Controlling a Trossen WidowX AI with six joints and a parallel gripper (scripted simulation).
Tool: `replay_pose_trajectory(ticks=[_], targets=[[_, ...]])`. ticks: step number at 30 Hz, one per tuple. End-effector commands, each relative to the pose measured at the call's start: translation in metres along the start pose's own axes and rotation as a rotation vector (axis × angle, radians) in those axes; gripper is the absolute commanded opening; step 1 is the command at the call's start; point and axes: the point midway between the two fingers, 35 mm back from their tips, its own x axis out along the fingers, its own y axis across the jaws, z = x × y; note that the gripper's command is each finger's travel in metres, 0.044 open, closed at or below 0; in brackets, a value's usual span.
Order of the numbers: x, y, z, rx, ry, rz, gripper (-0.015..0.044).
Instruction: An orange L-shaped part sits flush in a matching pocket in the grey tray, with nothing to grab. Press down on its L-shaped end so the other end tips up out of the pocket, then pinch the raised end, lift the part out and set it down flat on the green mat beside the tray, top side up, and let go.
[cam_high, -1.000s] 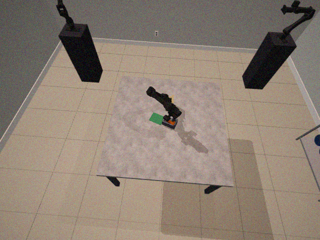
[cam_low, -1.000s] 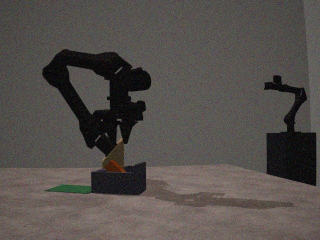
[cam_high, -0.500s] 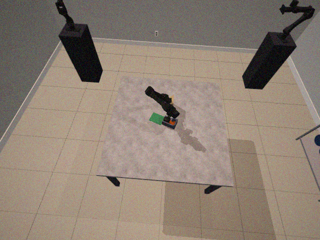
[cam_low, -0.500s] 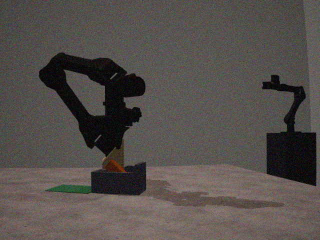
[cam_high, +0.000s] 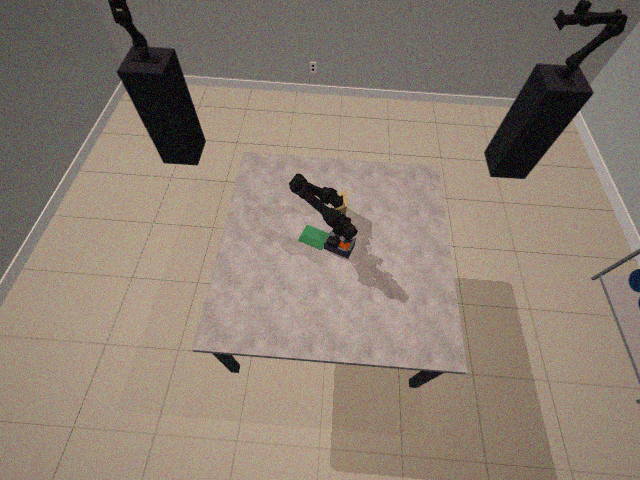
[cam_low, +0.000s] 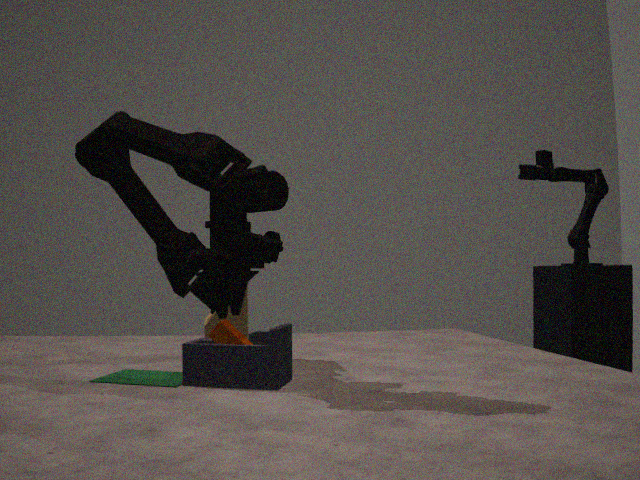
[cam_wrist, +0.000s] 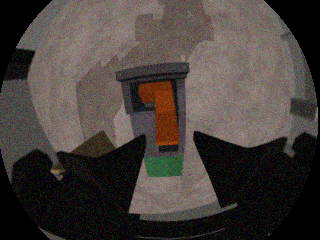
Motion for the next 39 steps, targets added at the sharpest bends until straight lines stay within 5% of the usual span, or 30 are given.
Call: replay_pose_trajectory(ticks=[1, 22, 27, 37, 39], targets=[[0.008, 0.0, -0.001, -0.008, 0.006, -0.003, 0.028], [0.038, 0.001, -0.003, -0.007, 0.009, -0.004, 0.028], [0.035, 0.0, -0.001, 0.001, 0.003, 0.0, 0.0149], [0.035, 0.0, -0.001, 0.001, 0.003, 0.0, 0.0082], [0.035, 0.0, -0.001, 0.001, 0.003, 0.0, 0.003]])
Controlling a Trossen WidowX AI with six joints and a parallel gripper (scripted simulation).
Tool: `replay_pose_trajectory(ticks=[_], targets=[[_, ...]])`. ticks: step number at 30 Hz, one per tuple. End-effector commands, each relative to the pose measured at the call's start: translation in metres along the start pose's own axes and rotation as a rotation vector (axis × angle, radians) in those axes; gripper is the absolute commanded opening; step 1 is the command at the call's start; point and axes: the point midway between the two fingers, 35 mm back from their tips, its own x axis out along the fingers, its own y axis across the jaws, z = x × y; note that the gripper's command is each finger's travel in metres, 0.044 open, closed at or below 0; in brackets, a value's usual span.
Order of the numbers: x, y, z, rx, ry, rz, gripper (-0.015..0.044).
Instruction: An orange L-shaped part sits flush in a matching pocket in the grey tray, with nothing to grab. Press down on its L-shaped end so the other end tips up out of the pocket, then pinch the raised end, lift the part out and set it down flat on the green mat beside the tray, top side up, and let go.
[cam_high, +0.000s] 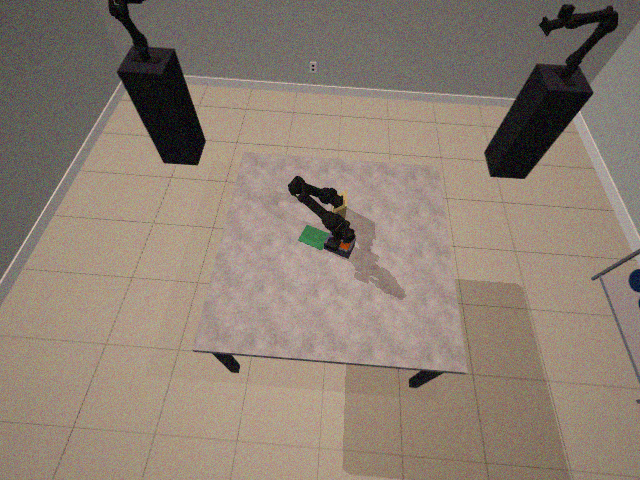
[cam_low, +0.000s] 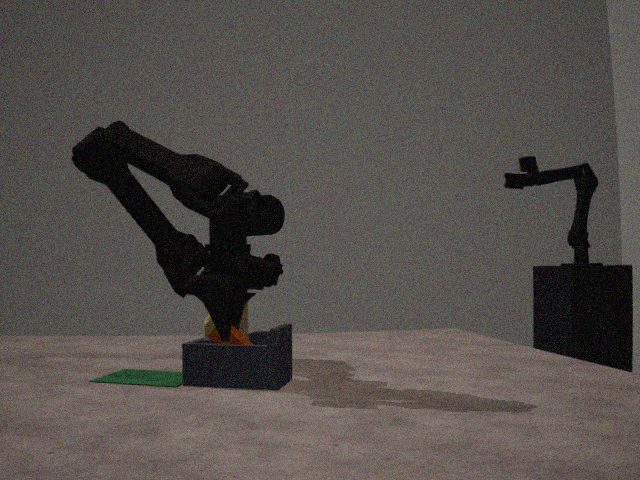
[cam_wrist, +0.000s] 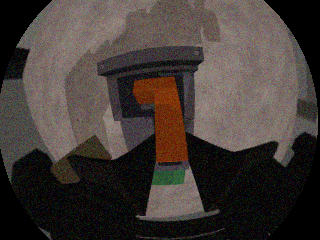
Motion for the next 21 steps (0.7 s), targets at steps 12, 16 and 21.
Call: replay_pose_trajectory(ticks=[12, 16, 21], targets=[[-0.007, 0.0, 0.0, 0.001, 0.0, -0.001, 0.0], [-0.013, 0.0, 0.0, -0.001, 0.001, -0.002, 0.0], [-0.021, 0.0, 0.0, -0.002, 0.002, -0.003, 0.0]])
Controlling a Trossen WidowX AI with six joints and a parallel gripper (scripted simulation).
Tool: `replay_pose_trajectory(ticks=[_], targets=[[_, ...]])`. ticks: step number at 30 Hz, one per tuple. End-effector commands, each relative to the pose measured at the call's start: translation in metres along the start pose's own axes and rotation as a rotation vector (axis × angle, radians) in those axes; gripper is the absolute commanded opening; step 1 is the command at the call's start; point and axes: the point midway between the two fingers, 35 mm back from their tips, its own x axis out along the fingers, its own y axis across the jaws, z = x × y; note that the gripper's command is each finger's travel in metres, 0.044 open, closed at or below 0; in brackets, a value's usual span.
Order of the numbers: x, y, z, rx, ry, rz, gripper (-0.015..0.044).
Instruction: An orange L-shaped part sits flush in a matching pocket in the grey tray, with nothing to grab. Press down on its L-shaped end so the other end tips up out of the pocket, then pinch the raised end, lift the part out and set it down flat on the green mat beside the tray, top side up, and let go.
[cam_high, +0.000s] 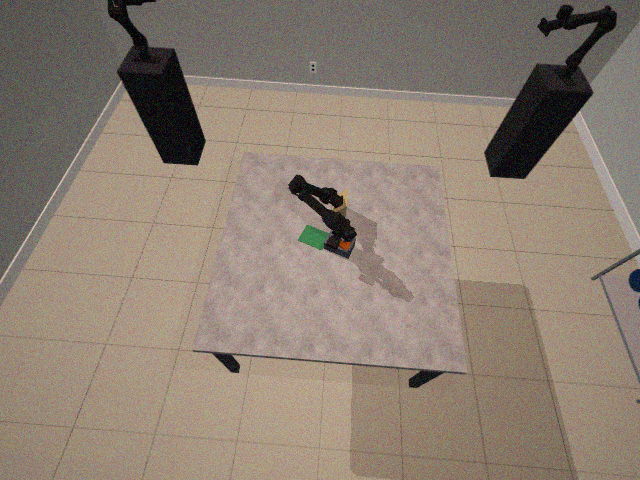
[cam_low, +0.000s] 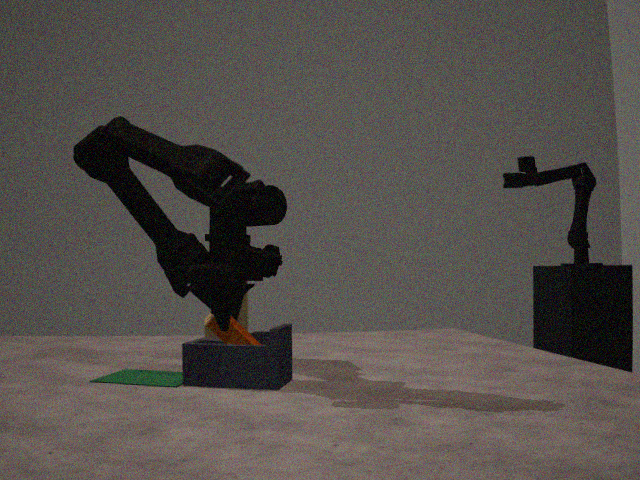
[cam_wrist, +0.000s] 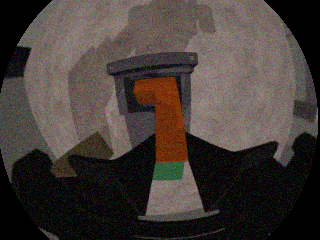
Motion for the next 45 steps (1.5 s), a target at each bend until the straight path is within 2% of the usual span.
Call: replay_pose_trajectory(ticks=[1, 45], targets=[[-0.008, -0.001, 0.001, 0.007, -0.006, 0.001, 0.0], [-0.07, 0.0, 0.001, 0.005, -0.007, 0.002, 0.0]])
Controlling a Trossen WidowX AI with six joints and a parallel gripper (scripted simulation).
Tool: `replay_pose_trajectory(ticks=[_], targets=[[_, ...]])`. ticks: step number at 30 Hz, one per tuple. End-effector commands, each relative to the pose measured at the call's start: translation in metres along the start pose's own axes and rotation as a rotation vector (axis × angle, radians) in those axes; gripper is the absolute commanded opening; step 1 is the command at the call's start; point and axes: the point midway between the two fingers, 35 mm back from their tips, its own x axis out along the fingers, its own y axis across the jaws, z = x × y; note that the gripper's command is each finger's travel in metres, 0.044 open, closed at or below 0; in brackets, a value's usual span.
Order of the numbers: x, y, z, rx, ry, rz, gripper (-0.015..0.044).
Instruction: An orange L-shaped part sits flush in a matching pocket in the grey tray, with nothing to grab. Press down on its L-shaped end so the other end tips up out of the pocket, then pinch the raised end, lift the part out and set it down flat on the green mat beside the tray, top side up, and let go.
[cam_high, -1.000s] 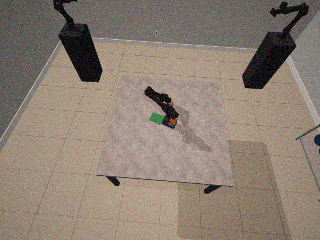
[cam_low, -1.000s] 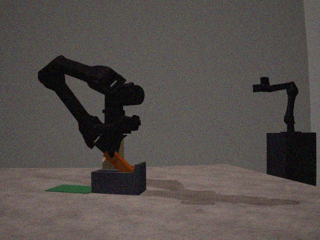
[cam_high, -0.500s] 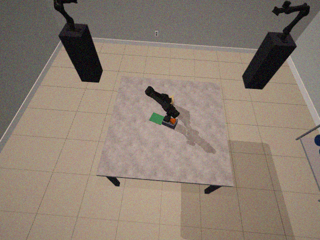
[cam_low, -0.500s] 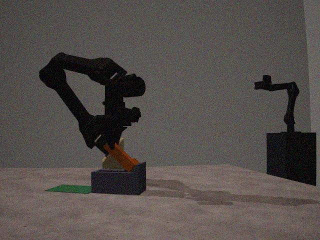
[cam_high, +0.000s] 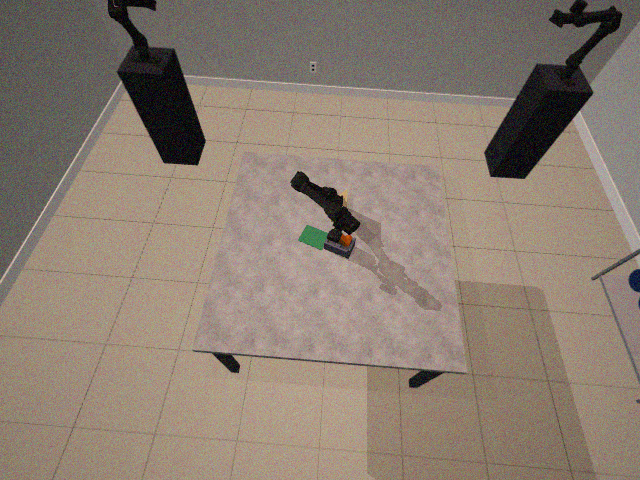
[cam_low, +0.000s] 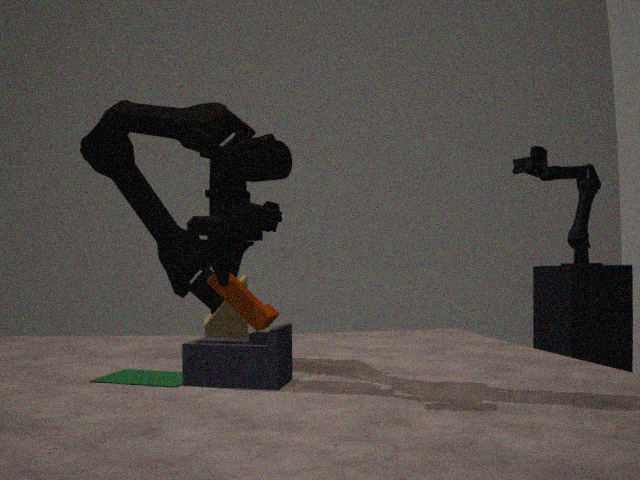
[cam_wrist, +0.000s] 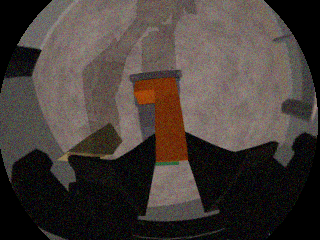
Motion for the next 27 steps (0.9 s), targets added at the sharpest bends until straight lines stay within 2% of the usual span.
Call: replay_pose_trajectory(ticks=[1, 7, 27], targets=[[-0.004, 0.0, 0.001, 0.007, -0.005, 0.004, 0.0], [-0.004, 0.001, -0.009, 0.007, -0.004, 0.005, 0.0], [-0.001, 0.007, -0.083, 0.005, -0.001, 0.005, 0.0]])
